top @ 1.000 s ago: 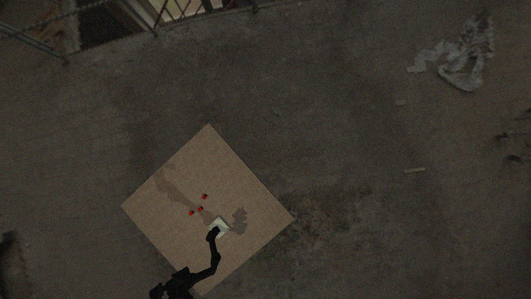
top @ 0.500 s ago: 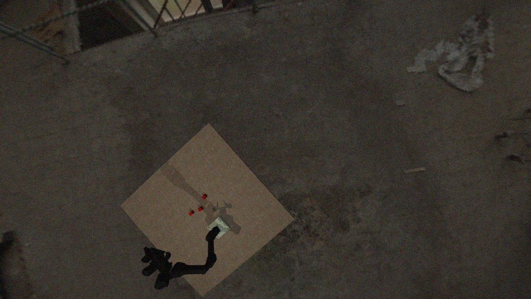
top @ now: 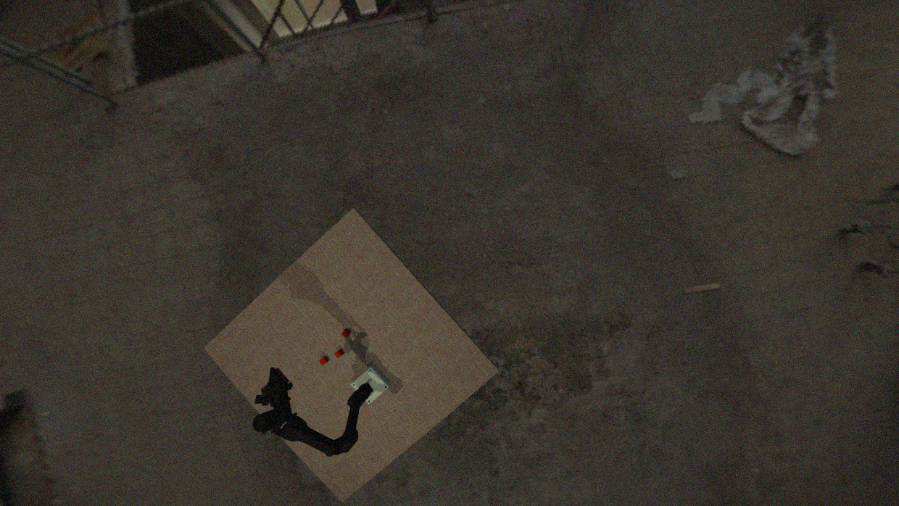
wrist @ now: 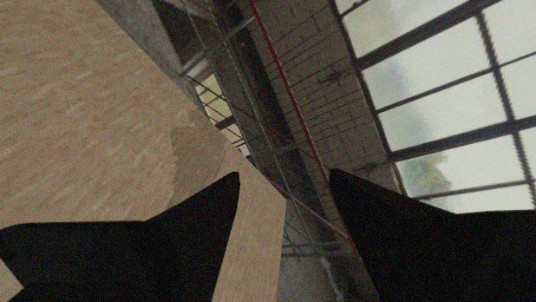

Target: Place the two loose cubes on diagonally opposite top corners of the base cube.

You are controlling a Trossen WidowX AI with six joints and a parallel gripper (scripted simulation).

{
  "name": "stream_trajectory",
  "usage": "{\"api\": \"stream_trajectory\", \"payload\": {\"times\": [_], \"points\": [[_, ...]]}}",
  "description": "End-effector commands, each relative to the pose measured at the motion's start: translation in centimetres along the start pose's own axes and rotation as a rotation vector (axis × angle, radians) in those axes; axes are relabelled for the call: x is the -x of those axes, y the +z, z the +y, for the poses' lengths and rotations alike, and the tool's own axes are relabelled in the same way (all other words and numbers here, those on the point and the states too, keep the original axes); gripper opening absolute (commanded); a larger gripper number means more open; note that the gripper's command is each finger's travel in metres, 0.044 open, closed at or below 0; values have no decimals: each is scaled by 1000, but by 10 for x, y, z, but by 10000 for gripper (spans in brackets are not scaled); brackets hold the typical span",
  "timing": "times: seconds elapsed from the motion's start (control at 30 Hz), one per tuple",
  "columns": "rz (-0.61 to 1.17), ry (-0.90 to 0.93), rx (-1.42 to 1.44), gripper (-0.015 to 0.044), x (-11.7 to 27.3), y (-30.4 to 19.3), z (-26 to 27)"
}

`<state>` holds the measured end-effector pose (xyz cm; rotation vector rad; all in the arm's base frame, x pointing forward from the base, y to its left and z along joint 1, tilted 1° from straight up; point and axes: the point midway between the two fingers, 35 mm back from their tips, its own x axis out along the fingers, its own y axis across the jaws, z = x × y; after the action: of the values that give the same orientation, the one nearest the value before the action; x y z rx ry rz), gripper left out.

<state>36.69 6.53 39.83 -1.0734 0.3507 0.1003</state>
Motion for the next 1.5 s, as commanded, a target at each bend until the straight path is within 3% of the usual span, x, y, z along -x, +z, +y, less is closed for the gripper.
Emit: {"api": "stream_trajectory", "payload": {"times": [0.0,0.27,0.6,1.0,1.27,1.47], "points": [[99,239,192,265,-29,-35,61],[197,683,430,265,-35,-103,154],[208,1202,547,265,4,-167,234],[207,1222,548,265,6,-169,237],[207,1222,548,265,-14,-194,284],[207,1222,548,265,-15,-196,288]]}}
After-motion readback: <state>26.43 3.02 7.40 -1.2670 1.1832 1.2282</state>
